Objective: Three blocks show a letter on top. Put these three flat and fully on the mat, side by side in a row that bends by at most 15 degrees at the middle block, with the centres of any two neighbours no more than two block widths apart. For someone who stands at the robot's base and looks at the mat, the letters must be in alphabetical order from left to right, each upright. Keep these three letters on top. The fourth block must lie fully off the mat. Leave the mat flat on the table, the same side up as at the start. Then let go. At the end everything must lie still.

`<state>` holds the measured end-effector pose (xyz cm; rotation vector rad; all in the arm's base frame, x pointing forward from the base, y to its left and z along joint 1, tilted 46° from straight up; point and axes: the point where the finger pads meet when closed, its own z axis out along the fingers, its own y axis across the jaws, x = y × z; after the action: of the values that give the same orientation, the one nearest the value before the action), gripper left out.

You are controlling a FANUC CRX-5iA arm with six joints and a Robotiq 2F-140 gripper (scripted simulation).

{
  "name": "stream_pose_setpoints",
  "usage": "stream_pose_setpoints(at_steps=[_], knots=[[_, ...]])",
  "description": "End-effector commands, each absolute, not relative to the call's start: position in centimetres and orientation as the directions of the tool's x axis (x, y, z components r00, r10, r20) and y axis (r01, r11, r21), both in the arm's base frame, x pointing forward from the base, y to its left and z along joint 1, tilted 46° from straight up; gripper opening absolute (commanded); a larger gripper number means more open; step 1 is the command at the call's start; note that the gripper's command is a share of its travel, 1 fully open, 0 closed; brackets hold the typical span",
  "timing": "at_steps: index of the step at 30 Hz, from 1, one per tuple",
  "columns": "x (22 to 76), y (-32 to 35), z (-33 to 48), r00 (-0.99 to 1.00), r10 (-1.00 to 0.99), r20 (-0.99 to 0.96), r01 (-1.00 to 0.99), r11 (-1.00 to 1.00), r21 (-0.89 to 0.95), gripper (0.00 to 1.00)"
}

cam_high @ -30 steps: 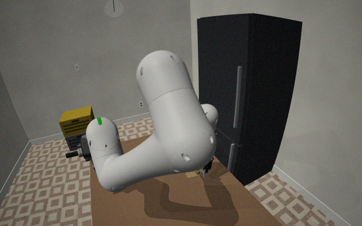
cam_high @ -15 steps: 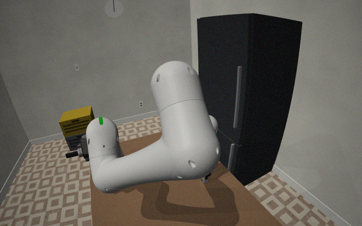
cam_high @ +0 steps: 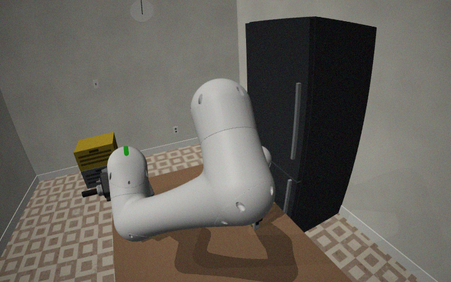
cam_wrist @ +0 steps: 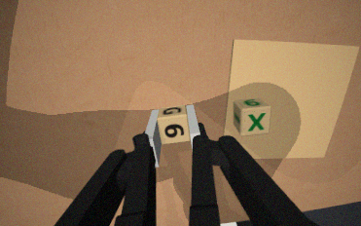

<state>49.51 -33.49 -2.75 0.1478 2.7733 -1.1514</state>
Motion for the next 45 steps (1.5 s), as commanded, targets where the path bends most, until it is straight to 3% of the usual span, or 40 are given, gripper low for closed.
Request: stream_pose_setpoints(at_steps=[1, 45], knots=[[49.52, -33.47, -2.75, -0.986, 0.038, -0.162, 0.142, 0.703, -0.697, 0.16], [49.56, -33.75, -3.02, -0.986, 0.038, -0.162, 0.142, 0.703, -0.697, 0.16]])
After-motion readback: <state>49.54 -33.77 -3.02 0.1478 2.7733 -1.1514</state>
